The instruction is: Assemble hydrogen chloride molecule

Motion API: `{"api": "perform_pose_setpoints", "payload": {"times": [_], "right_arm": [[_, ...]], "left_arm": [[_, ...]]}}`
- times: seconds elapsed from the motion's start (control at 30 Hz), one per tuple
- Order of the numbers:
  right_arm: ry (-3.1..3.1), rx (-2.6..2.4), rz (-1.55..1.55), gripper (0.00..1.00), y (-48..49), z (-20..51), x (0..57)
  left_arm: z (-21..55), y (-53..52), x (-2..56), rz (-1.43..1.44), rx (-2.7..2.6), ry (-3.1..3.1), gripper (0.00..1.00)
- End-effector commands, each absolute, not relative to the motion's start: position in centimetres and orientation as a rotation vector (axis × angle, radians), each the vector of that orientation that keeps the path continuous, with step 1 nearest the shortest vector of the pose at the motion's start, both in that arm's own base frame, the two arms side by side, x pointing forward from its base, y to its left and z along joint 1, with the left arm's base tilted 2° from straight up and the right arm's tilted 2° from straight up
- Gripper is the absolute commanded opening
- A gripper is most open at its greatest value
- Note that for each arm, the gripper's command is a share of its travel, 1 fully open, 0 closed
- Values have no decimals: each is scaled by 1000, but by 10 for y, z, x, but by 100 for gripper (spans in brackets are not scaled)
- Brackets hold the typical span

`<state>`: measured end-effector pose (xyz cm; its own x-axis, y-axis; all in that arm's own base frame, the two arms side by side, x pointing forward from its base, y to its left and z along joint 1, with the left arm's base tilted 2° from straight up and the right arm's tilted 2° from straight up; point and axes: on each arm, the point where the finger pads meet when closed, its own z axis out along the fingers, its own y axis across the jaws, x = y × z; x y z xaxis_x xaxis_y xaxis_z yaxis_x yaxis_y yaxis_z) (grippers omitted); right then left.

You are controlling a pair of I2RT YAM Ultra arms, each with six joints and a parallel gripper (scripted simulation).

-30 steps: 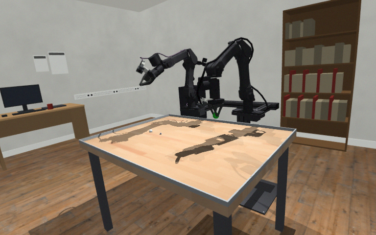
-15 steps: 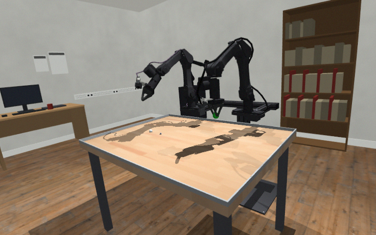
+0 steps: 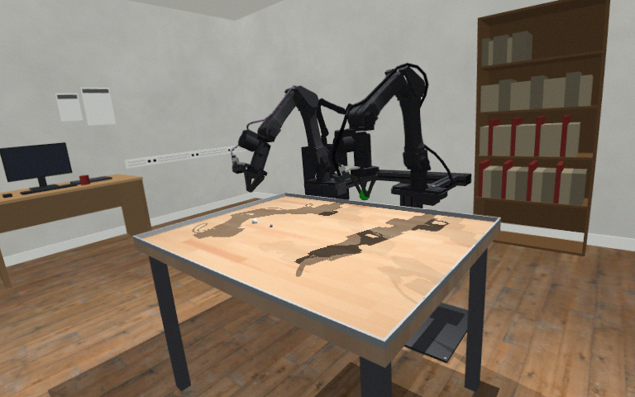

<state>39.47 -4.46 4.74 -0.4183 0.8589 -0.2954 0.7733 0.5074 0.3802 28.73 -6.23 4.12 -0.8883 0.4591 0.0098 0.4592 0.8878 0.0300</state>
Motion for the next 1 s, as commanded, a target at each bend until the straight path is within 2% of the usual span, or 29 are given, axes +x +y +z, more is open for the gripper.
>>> {"api": "perform_pose_setpoints", "payload": {"times": [0.0,0.23,0.47,0.67,0.97], "right_arm": [[2249,1475,257,20,-51,45,396],[2281,1767,157,20,-53,-11,354],[2233,1951,106,20,-56,-31,344],[2193,2190,-27,20,-55,-65,303],[2217,2183,-41,20,-53,-70,301]], "left_arm": [[66,-69,308,-44,-760,-3160,0],[66,-69,308,-44,-760,-3160,0],[66,-69,308,-44,-760,-3160,0],[66,-69,308,-44,-760,-3160,0],[66,-69,308,-44,-760,-3160,0]]}}
